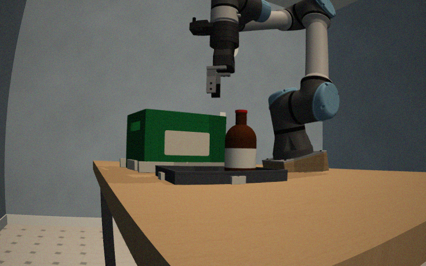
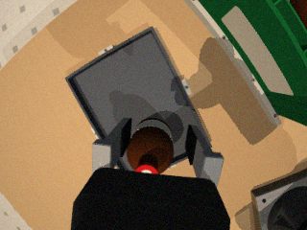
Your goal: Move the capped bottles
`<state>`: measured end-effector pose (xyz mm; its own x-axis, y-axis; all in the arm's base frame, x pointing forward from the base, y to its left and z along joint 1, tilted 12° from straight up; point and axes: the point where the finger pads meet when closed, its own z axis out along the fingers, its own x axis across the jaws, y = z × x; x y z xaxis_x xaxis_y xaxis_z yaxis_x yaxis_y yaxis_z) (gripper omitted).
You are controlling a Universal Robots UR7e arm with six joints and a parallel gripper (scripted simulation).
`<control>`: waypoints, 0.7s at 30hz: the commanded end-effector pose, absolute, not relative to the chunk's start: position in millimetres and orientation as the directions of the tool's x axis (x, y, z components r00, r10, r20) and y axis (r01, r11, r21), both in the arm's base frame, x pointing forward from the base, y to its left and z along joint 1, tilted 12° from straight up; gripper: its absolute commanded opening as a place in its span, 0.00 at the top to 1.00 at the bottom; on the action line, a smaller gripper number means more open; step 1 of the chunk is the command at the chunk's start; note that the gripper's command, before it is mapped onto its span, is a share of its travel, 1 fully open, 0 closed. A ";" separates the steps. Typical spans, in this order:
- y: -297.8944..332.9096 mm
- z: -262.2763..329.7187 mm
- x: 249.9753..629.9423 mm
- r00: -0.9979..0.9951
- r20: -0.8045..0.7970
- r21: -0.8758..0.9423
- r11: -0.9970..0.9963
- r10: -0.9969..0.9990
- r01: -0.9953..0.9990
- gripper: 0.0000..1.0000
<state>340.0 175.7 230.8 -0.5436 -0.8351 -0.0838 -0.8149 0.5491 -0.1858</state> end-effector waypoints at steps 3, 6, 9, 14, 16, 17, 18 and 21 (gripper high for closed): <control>162.4 236.8 355.1 -0.543 -0.085 -0.185 0.549 -0.836 -0.815 0.00; 160.2 237.7 357.5 -0.543 -0.085 -0.185 0.549 -0.836 -0.815 0.00; 156.9 238.7 360.7 -0.543 -0.085 -0.186 0.549 -0.835 -0.815 0.00; 145.9 242.5 372.7 -0.543 -0.085 -0.186 0.549 -0.835 -0.815 0.00; 141.5 244.1 377.4 -0.543 -0.085 -0.186 0.549 -0.835 -0.815 0.00; 139.3 244.8 379.8 -0.543 -0.085 -0.186 0.549 -0.835 -0.815 0.00; 137.1 245.6 382.2 -0.543 -0.085 -0.186 0.549 -0.835 -0.815 0.00; 130.5 247.9 389.4 -0.543 -0.085 -0.186 0.549 -0.836 -0.815 0.00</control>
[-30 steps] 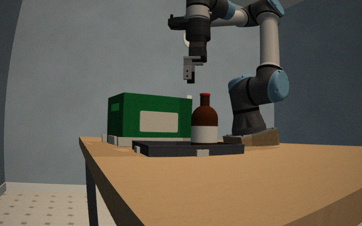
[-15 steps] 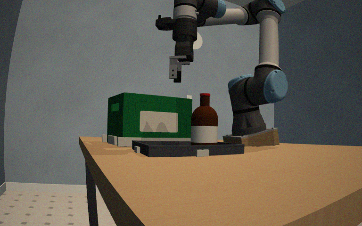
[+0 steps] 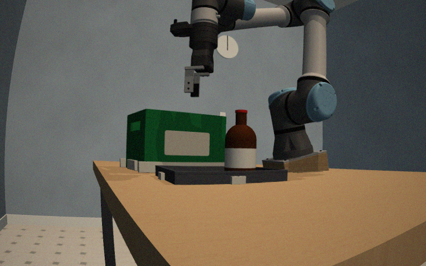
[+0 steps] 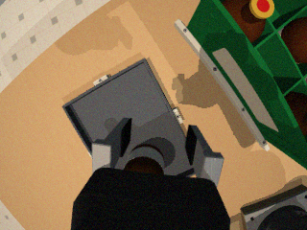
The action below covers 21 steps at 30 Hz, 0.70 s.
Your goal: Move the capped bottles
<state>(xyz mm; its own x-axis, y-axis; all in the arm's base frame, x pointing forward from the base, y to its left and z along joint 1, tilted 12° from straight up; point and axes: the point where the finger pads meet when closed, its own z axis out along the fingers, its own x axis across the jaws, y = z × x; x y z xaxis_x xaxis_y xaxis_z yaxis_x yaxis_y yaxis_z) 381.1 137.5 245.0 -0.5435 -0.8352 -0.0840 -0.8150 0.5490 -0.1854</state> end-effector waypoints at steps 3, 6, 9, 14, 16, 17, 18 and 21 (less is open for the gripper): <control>131.1 247.5 387.2 -0.543 -0.085 -0.186 0.549 -0.835 -0.815 0.00; 122.9 249.5 392.6 -0.543 -0.085 -0.186 0.549 -0.835 -0.815 0.00; 114.7 251.5 397.9 -0.543 -0.085 -0.186 0.549 -0.835 -0.815 0.00; 101.1 254.9 406.9 -0.543 -0.085 -0.186 0.549 -0.836 -0.815 0.00; 95.6 256.3 410.5 -0.543 -0.085 -0.186 0.549 -0.836 -0.815 0.00; 92.9 256.9 412.3 -0.543 -0.085 -0.186 0.548 -0.836 -0.815 0.00; 92.9 256.9 412.3 -0.543 -0.085 -0.186 0.548 -0.836 -0.815 0.00; 90.9 256.9 411.5 -0.543 -0.085 -0.186 0.549 -0.835 -0.815 0.00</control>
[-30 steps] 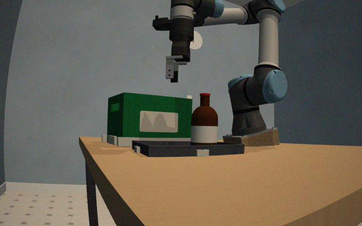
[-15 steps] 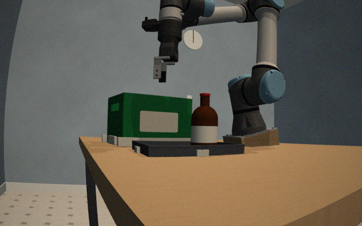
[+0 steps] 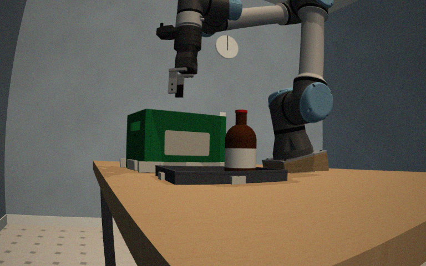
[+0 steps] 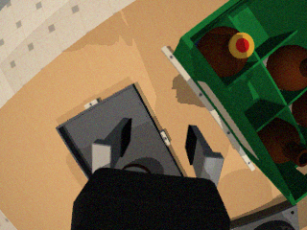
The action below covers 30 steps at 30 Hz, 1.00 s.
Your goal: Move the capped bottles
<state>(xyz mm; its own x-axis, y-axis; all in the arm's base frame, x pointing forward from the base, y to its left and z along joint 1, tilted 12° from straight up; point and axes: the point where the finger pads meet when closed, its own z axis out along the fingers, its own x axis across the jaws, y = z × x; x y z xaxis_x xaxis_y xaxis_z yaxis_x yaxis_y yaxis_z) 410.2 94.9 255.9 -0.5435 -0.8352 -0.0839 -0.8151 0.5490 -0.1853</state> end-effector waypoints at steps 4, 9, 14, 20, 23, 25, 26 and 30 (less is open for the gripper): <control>78.5 258.8 416.1 -0.543 -0.085 -0.186 0.549 -0.835 -0.815 0.00; 63.0 261.2 421.8 -0.543 -0.085 -0.186 0.549 -0.835 -0.815 0.00; 50.6 263.1 426.3 -0.543 -0.085 -0.186 0.548 -0.836 -0.815 0.00; 39.2 263.9 427.7 -0.543 -0.085 -0.186 0.549 -0.835 -0.815 0.00; 29.5 264.7 429.8 -0.543 -0.085 -0.186 0.549 -0.835 -0.815 0.00; 23.0 265.3 431.1 -0.543 -0.085 -0.186 0.549 -0.835 -0.815 0.00; 19.7 265.6 431.8 -0.543 -0.085 -0.186 0.549 -0.835 -0.815 0.00; 6.7 266.8 434.5 -0.543 -0.085 -0.186 0.548 -0.836 -0.815 0.00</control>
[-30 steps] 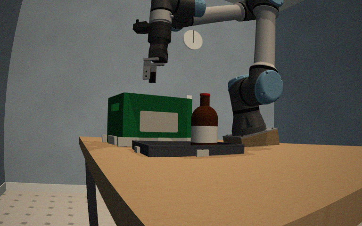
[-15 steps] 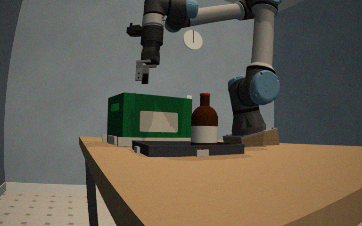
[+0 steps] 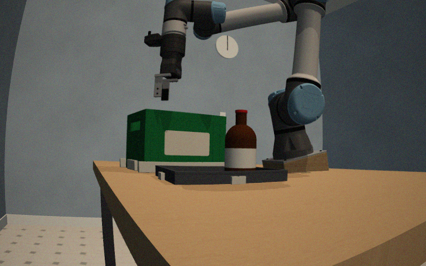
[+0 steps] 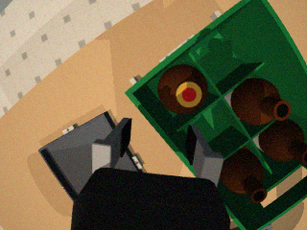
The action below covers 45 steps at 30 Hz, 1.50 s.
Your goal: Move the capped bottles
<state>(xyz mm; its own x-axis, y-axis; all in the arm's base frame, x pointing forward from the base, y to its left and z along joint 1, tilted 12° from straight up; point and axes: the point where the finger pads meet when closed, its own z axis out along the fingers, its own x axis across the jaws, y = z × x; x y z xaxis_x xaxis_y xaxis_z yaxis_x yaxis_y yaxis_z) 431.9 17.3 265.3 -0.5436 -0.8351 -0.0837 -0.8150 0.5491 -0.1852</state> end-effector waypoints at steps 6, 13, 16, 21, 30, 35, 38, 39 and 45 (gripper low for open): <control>2.9 267.1 435.9 -0.543 -0.084 -0.186 0.549 -0.835 -0.815 0.00; -12.6 268.3 440.5 -0.543 -0.085 -0.186 0.549 -0.835 -0.815 0.00; -19.3 268.8 442.5 -0.543 -0.085 -0.186 0.548 -0.836 -0.815 0.00; -20.2 268.6 442.3 -0.543 -0.085 -0.186 0.549 -0.835 -0.815 0.00; -23.4 268.3 442.6 -0.543 -0.085 -0.186 0.548 -0.836 -0.815 0.00; -23.4 268.3 442.6 -0.543 -0.085 -0.186 0.548 -0.836 -0.815 0.00; -23.2 264.5 443.0 -0.543 -0.085 -0.186 0.548 -0.836 -0.815 0.00; -23.1 262.6 443.2 -0.543 -0.085 -0.186 0.548 -0.836 -0.815 0.00; -22.5 251.1 444.4 -0.543 -0.085 -0.186 0.548 -0.836 -0.815 0.00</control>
<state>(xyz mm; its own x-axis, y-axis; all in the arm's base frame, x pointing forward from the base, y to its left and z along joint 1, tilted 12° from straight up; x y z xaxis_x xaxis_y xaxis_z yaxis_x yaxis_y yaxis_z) 443.4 -22.7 256.6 -0.5430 -0.8355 -0.0842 -0.8155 0.5486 -0.1845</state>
